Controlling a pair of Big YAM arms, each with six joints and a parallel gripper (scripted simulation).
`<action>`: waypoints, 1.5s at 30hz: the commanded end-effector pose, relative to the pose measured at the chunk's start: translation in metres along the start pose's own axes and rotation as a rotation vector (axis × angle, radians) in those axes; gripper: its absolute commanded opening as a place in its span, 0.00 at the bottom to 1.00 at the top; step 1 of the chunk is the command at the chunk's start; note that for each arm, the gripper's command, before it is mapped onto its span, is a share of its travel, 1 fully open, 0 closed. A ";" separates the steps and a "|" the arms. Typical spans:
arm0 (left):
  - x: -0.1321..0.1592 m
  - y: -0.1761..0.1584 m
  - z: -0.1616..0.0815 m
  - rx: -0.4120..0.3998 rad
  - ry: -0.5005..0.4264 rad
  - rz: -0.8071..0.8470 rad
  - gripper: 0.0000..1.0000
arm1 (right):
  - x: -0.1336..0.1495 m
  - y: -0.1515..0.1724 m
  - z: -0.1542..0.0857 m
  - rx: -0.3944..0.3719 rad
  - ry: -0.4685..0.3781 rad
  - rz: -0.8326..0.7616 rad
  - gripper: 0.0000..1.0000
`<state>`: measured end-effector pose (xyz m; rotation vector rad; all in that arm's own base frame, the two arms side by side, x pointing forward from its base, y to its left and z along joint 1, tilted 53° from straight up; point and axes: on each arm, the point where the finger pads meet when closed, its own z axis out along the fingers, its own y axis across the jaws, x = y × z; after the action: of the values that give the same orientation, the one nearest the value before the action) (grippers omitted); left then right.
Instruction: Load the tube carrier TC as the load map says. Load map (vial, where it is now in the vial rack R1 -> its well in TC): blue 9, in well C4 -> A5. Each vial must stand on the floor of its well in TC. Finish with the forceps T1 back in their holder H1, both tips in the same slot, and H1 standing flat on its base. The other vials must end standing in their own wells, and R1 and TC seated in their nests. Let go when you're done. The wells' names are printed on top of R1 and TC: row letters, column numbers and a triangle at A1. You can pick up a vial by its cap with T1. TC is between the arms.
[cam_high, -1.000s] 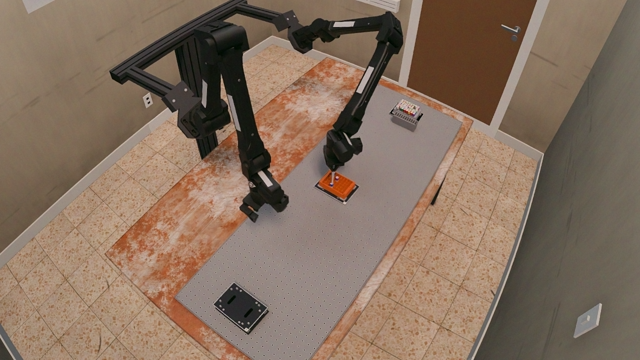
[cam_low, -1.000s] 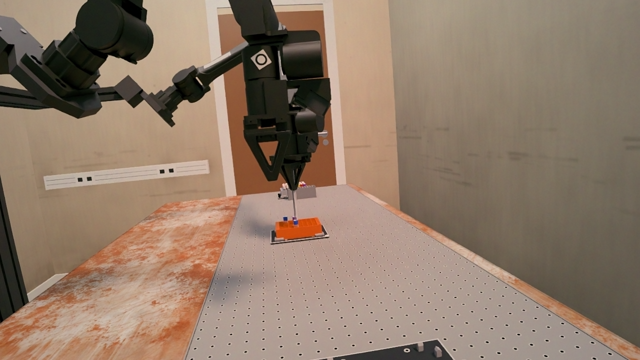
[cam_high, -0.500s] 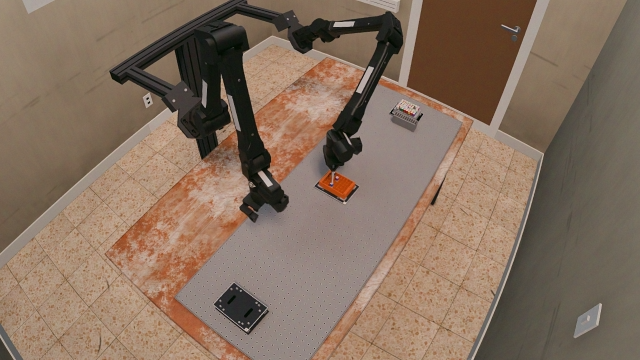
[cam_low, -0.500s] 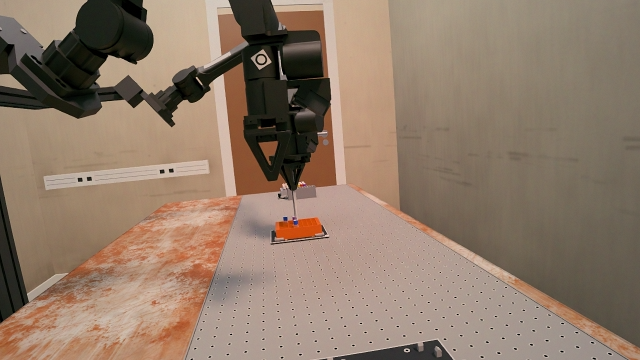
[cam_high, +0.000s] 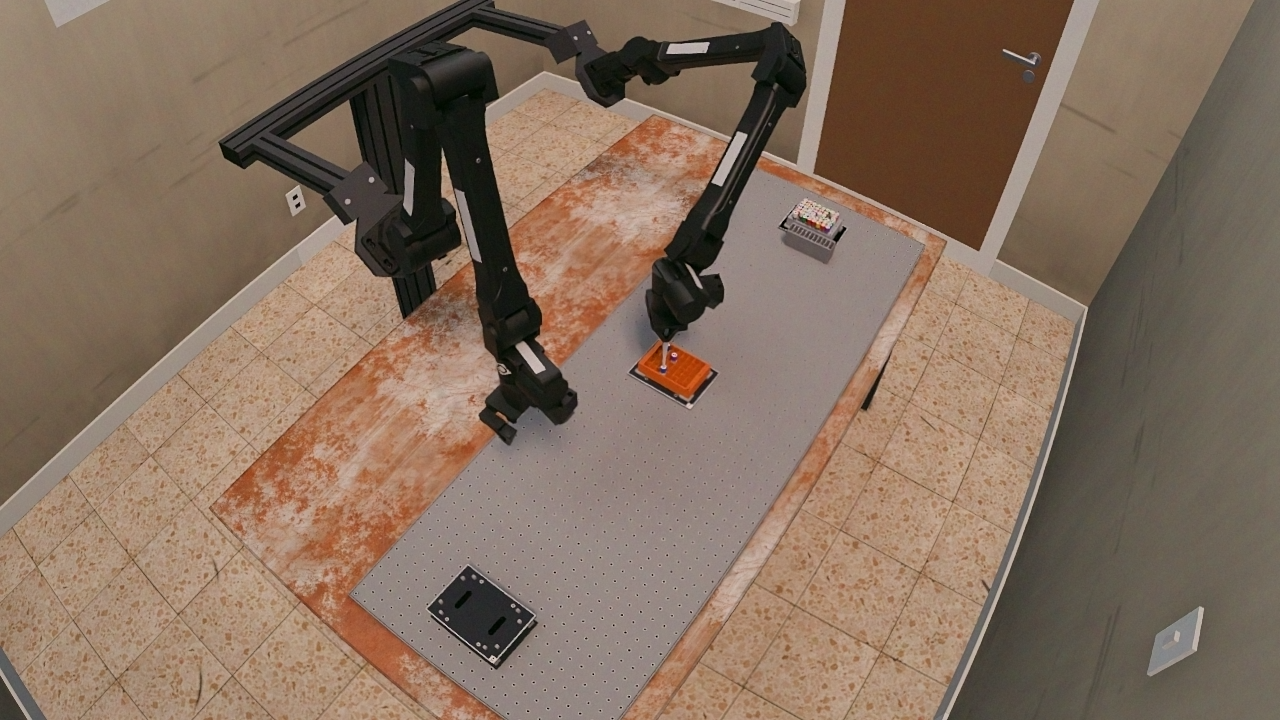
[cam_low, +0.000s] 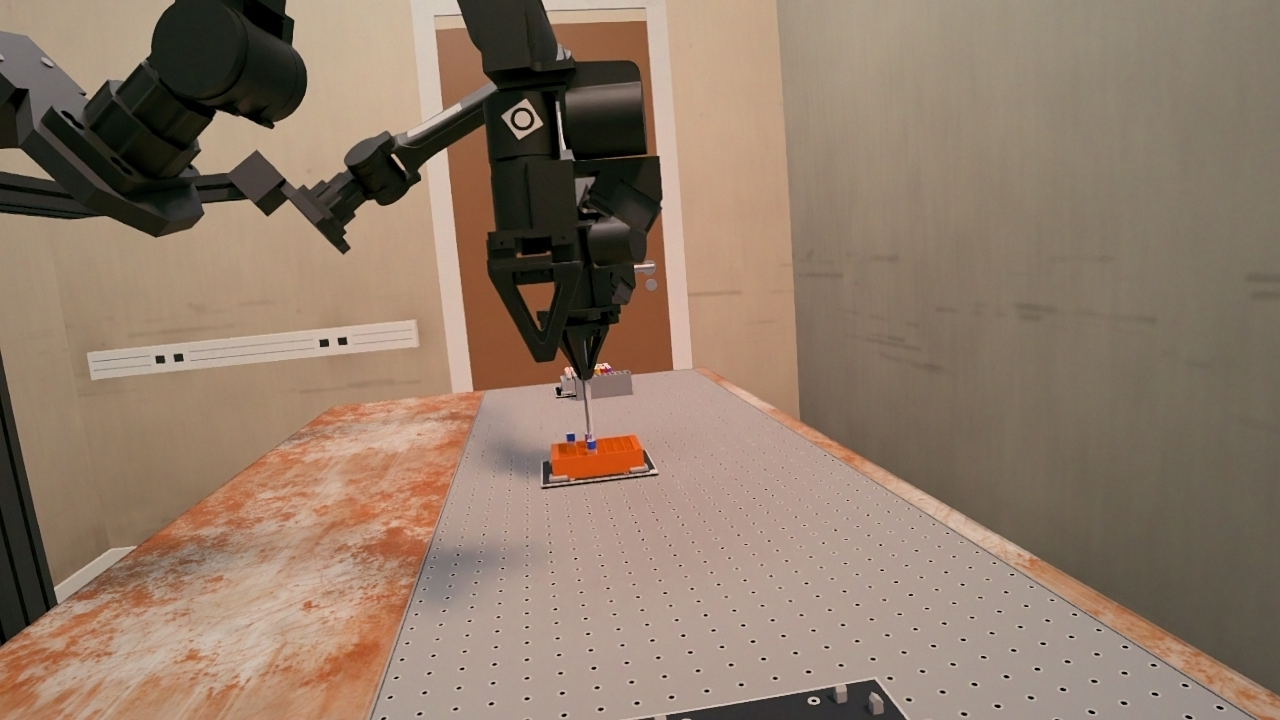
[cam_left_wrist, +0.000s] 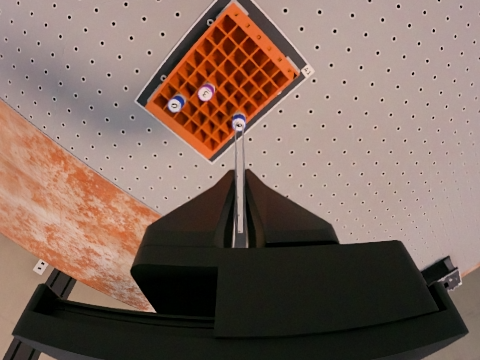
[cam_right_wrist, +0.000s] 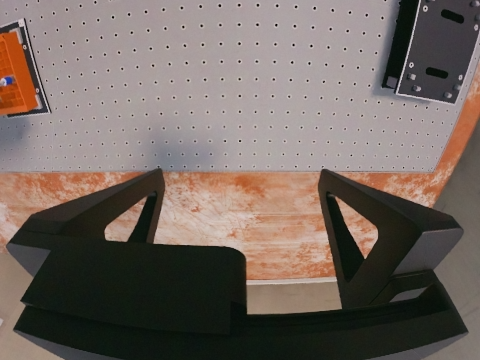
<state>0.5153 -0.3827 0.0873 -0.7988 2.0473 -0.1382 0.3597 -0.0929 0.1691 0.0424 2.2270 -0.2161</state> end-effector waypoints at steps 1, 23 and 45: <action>0.003 -0.005 -0.021 0.021 0.007 -0.001 0.07 | -0.006 -0.003 -0.002 0.008 -0.011 -0.008 1.00; -0.006 -0.001 -0.020 0.006 0.000 -0.011 0.07 | -0.006 -0.003 -0.002 0.008 -0.011 -0.008 1.00; -0.006 -0.001 -0.020 0.006 0.000 -0.011 0.07 | -0.006 -0.003 -0.002 0.008 -0.011 -0.008 1.00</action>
<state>0.5073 -0.3847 0.0926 -0.7972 2.0478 -0.1394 0.3597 -0.0929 0.1691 0.0424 2.2270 -0.2161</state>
